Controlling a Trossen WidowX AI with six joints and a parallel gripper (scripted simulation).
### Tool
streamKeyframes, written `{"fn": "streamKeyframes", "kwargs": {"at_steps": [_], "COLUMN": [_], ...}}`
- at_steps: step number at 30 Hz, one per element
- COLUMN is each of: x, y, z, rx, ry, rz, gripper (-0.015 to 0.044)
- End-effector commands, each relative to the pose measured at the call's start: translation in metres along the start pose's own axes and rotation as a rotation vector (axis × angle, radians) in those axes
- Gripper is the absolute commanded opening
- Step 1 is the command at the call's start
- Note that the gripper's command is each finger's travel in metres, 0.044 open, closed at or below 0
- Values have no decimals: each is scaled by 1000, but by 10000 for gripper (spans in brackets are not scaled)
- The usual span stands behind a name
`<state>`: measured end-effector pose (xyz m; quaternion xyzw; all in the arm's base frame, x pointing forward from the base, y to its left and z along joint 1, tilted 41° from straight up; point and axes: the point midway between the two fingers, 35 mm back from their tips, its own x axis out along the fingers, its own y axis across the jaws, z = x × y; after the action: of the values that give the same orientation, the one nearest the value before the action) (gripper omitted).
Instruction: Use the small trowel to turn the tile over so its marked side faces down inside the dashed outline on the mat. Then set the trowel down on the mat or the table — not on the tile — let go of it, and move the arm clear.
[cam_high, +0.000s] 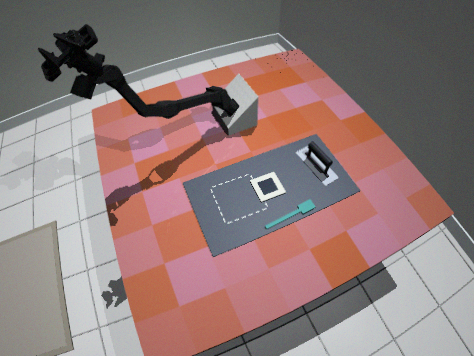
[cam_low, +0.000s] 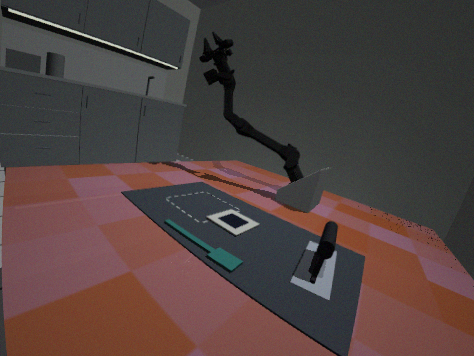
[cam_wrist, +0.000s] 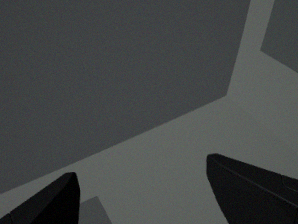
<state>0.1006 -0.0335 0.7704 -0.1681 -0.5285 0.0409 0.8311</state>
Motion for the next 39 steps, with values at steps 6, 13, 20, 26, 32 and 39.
{"fn": "streamKeyframes", "kwargs": {"at_steps": [6,13,20,26,32,39], "x": [-1,2,5,7,8,7], "y": [24,67,125,164,199,244], "z": [26,54,77,77,77,70], "rx": [-62,-114,-165,-187,-191,-194], "ry": [-25,-65,-100,-66,-64,-46], "rz": [9,68,157,203,269,355], "gripper": [270,270,270,270,270,270]}}
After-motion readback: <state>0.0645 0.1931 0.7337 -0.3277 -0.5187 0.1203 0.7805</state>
